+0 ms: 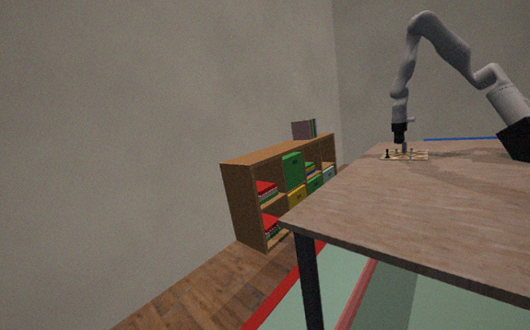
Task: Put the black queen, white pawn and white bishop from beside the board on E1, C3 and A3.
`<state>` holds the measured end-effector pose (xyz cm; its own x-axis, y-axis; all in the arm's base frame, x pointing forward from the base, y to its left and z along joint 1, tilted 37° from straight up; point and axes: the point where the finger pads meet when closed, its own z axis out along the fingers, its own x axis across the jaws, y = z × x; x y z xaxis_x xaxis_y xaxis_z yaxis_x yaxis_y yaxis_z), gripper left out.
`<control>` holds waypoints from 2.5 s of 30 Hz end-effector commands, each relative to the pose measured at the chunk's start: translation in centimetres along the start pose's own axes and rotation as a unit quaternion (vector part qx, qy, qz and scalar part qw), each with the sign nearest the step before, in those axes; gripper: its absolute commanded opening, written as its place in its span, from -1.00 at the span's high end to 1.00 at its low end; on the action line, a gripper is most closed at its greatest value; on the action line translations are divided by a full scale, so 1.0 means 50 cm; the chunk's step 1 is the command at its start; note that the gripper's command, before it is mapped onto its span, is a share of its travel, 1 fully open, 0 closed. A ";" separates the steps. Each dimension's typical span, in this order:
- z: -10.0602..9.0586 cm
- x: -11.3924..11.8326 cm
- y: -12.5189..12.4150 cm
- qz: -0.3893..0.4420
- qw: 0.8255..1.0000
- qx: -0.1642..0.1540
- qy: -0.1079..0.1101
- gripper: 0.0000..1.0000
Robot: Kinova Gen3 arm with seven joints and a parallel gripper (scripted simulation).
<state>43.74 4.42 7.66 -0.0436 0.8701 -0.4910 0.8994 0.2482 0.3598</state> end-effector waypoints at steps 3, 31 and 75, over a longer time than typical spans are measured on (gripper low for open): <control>0.002 0.000 0.001 0.000 1.000 0.000 0.000 1.00; 0.007 0.000 0.001 0.000 1.000 0.000 0.000 1.00; 0.007 0.000 0.001 0.000 1.000 0.000 0.000 -0.36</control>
<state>43.89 4.24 7.37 -0.0433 0.8700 -0.4911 0.8996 0.2478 0.3597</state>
